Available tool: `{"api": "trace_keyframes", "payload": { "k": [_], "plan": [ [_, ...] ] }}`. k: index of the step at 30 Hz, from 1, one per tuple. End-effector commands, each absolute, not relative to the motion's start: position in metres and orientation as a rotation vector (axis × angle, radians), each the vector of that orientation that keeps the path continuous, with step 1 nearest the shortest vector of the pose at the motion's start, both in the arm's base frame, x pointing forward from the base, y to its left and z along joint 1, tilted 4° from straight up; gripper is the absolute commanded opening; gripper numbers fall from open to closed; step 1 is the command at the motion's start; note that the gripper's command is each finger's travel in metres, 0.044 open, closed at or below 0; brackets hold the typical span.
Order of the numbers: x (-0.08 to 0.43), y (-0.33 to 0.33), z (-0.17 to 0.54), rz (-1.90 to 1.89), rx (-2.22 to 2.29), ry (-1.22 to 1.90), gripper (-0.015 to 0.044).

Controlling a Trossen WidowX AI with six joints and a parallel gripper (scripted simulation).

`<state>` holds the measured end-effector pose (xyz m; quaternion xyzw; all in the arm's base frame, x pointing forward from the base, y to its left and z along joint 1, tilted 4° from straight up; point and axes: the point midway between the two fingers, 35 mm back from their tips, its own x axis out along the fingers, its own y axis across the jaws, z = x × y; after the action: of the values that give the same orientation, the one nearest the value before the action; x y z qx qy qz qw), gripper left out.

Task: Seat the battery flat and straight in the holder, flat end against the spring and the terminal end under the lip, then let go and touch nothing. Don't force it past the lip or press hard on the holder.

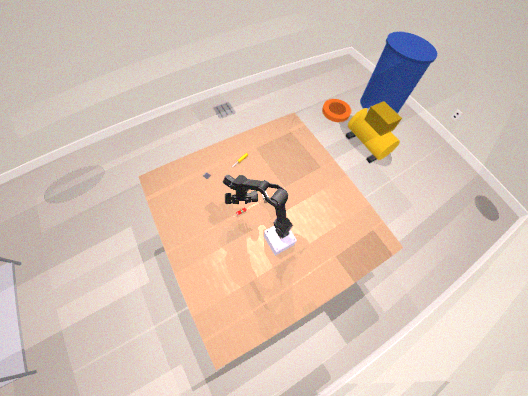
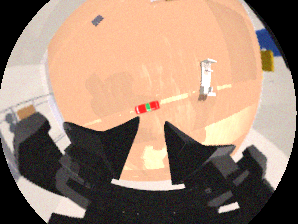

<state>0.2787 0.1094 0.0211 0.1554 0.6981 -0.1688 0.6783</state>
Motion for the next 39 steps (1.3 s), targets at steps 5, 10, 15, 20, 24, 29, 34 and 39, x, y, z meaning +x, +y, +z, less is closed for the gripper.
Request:
{"api": "trace_keyframes", "payload": {
  "k": [5, 10, 15, 20, 24, 29, 34, 39],
  "plan": [
    [0.274, 0.119, -0.013, -0.947, 0.893, 1.399, 0.0237],
    [0.272, 0.123, -0.030, -1.247, 1.181, 1.233, 0.0237],
    [0.272, 0.123, -0.031, -1.258, 1.192, 1.226, 0.0237],
    [0.272, 0.123, -0.031, -1.258, 1.192, 1.226, 0.0237],
    [0.272, 0.123, -0.035, -1.258, 1.192, 1.226, 0.0237],
    [0.272, 0.123, -0.043, -1.258, 1.191, 1.226, 0.0237],
    [0.271, 0.123, -0.051, -1.258, 1.191, 1.226, 0.0237],
    [0.271, 0.123, -0.059, -1.258, 1.191, 1.226, 0.0237]
  ]
}}
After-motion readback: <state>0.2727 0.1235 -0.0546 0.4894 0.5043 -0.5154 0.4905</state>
